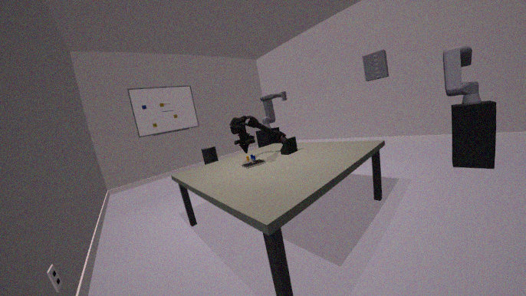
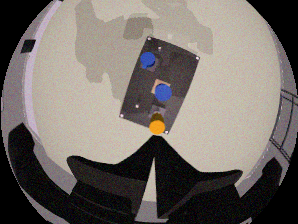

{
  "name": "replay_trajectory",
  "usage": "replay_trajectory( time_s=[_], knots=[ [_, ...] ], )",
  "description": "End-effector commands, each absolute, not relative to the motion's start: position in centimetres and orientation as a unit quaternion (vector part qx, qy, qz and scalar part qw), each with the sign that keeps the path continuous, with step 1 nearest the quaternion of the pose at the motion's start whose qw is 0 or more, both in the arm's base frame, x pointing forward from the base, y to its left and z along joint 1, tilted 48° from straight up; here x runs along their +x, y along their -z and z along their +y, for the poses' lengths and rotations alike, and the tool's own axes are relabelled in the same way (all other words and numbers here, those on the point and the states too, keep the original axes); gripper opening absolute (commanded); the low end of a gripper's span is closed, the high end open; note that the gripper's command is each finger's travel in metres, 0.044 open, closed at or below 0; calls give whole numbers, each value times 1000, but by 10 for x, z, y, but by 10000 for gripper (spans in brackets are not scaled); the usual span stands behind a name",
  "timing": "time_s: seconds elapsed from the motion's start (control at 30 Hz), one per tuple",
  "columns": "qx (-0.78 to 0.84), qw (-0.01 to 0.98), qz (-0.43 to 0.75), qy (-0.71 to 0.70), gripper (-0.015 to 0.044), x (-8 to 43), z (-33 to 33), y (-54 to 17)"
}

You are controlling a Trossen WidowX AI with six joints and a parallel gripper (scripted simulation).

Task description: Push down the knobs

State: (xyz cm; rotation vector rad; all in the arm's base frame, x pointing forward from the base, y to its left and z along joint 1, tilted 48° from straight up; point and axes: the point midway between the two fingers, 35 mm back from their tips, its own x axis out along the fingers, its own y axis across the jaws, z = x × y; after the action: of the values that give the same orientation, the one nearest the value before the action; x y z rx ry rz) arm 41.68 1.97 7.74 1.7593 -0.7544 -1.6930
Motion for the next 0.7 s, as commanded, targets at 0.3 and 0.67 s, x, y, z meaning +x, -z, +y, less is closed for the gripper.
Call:
replay_trajectory(
  time_s=[0.3, 0.67],
  knots=[
    [658, 290, -281, 636, 0, 417, 6, -64],
    [658, 290, -281, 636, 0, 417, 5, -63]
  ],
)
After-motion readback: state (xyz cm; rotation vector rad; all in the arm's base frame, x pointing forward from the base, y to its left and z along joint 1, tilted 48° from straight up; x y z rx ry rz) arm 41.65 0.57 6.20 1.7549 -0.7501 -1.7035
